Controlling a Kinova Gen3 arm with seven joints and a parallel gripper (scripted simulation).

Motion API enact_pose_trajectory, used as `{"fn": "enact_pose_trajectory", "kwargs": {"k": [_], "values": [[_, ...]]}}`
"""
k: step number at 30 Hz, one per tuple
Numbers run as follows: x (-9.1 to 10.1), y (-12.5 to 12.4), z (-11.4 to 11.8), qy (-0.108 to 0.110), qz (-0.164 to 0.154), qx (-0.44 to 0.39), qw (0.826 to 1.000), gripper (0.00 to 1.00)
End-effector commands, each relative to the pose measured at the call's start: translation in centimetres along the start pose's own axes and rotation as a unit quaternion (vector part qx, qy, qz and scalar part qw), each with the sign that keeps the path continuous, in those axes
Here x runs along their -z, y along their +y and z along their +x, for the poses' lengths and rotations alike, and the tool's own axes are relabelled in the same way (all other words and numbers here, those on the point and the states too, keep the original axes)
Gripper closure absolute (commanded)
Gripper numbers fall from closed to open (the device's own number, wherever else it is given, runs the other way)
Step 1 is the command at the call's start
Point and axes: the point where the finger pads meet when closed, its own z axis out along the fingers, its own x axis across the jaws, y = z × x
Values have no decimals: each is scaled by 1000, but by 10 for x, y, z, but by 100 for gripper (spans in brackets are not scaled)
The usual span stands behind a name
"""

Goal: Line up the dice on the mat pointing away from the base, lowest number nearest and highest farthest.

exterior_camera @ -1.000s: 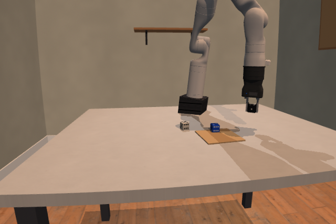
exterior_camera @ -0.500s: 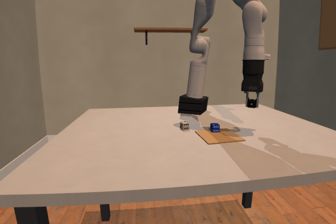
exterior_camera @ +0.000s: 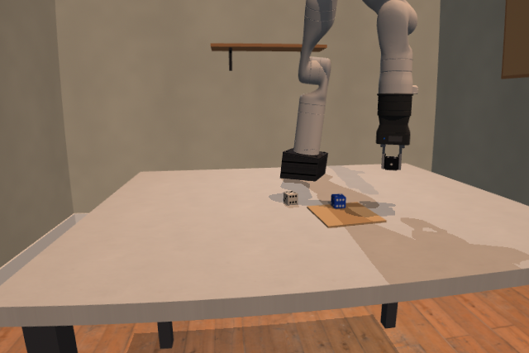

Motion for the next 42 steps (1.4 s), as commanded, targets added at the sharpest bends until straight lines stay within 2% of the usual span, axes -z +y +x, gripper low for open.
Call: {"fn": "enact_pose_trajectory", "kwargs": {"k": [1,9,16,21,42], "values": [[0,13,-13,0,1,11,1000,43],[0,36,-42,0,1,91,996,43],[2,62,-76,1,0,178,984,43],[3,74,-92,2,-2,217,976,43],[3,79,-99,2,-2,233,973,43]]}}
